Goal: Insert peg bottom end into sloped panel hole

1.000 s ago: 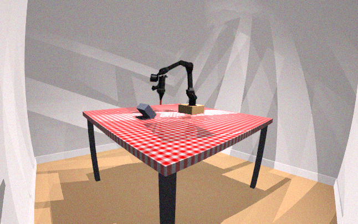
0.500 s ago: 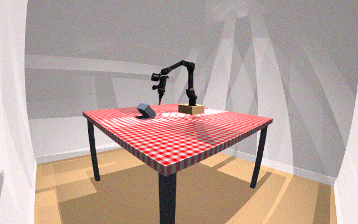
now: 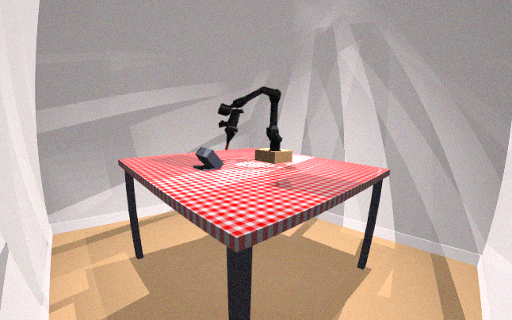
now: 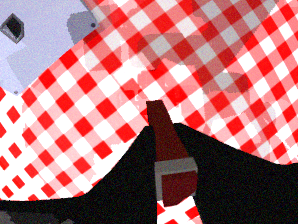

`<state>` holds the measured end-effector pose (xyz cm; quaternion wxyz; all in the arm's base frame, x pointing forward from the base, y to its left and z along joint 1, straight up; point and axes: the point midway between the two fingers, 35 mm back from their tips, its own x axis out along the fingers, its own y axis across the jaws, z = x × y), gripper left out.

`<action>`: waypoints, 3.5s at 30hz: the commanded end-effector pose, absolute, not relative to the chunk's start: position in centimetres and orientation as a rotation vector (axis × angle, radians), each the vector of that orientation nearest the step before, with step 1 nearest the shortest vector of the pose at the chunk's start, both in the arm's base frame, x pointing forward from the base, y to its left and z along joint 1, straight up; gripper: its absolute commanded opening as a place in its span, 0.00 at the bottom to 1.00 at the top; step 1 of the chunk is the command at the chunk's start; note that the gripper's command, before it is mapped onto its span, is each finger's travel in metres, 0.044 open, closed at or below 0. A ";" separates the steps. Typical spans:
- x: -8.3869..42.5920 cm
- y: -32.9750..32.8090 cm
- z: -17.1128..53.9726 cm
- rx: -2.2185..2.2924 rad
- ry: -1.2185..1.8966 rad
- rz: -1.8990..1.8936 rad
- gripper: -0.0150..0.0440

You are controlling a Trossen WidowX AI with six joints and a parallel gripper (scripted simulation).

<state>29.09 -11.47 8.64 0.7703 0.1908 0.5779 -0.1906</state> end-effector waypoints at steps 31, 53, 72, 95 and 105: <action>30.9 -9.0 8.9 0.249 1.045 -0.244 0.25; 31.8 -7.3 9.7 0.142 0.902 -0.148 0.25; 32.8 -6.4 9.9 0.079 0.816 -0.095 0.25; 35.3 -5.8 8.6 0.038 0.759 -0.062 0.25; 36.3 -5.5 7.9 0.021 0.733 -0.048 0.25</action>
